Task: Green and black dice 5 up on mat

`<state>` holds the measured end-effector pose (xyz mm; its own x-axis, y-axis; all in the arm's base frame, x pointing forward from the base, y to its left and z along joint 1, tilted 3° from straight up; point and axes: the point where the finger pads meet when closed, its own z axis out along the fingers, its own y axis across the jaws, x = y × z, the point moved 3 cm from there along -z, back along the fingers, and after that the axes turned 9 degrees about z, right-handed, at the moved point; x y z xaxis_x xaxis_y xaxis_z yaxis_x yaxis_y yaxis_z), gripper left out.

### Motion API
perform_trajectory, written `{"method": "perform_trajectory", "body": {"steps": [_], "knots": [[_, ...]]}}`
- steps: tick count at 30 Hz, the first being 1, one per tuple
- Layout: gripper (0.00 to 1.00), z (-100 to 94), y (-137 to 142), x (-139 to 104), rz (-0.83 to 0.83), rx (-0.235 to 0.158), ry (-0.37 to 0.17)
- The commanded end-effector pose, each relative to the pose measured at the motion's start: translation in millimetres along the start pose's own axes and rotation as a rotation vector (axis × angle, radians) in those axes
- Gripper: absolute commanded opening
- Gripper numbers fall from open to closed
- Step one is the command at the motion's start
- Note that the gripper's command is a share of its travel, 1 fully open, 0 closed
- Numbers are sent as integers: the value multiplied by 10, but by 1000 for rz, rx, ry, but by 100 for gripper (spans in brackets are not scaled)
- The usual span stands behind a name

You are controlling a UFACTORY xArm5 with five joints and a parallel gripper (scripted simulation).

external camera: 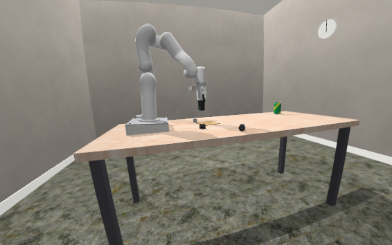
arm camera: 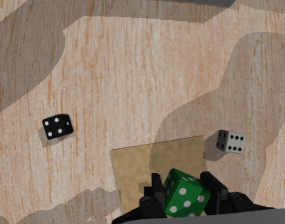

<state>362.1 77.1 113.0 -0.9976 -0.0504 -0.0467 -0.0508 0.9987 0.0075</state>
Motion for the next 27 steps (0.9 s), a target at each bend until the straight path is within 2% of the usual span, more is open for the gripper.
{"method": "perform_trajectory", "body": {"steps": [1,6,15,17,22,27], "knots": [[27,5,4,-10,0,-1,-3],[27,115,2,-11,0,-1,-3],[27,524,-4,-15,0,0,-3],[27,524,-4,-15,0,0,-3],[27,751,-7,-17,0,0,-3],[27,895,-9,-18,0,0,-3]]}}
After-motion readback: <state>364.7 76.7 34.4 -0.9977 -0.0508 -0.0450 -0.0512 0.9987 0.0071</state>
